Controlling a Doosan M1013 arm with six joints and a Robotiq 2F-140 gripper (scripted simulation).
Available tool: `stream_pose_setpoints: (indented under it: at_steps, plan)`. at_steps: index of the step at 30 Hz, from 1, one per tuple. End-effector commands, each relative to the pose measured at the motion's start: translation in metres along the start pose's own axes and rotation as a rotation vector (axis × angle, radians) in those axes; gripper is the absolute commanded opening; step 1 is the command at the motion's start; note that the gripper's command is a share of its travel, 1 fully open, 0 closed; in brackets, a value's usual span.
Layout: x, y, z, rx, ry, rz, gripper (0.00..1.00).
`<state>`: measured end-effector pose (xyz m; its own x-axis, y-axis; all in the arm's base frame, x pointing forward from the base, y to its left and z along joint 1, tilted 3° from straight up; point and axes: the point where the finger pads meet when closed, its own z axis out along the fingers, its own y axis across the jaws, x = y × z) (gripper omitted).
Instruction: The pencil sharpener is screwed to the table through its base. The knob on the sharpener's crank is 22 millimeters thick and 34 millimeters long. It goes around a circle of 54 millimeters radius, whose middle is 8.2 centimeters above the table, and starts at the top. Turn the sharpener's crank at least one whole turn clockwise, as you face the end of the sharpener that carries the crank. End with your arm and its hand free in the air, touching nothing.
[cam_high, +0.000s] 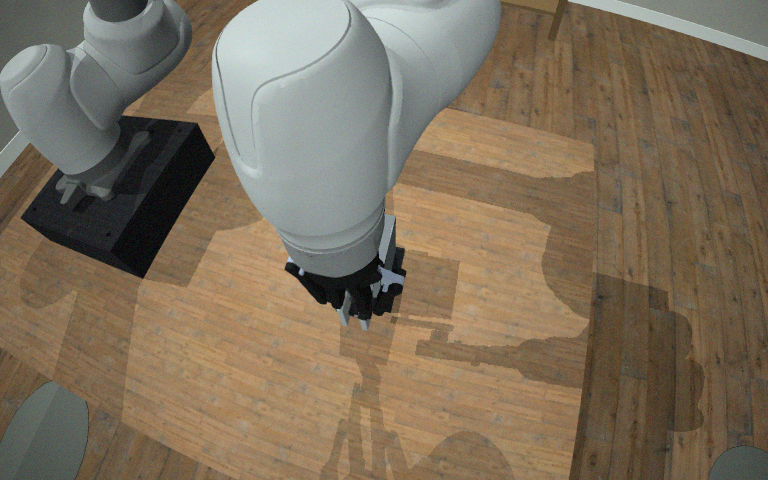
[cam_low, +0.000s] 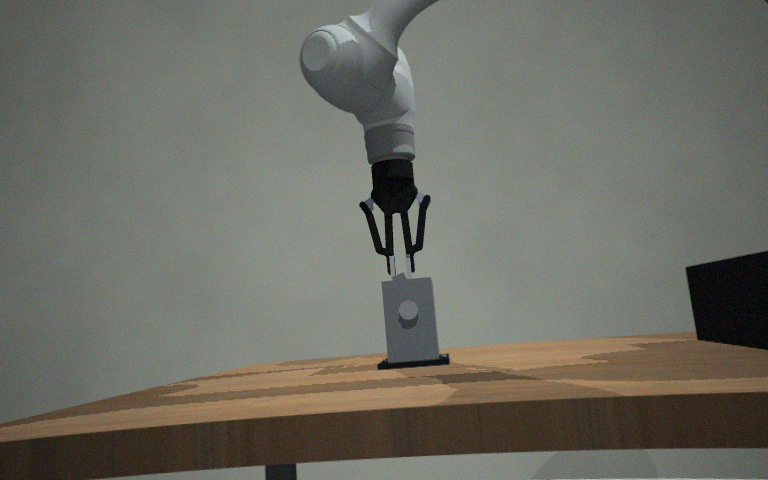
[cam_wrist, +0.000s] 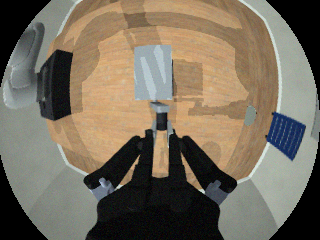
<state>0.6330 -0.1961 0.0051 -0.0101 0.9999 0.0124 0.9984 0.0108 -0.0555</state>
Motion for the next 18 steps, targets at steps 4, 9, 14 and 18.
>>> stream_pose_setpoints:
  at_steps: [4,9,14,18]
  plan:
    - [0.000,0.010,0.004,0.000,0.000,0.000,0.00]
    - [0.000,0.019,0.011,0.000,0.000,0.000,0.00]
    - [0.000,0.026,0.018,0.000,0.000,0.000,0.00]
    - [0.000,0.029,0.023,0.000,0.000,0.000,0.00]
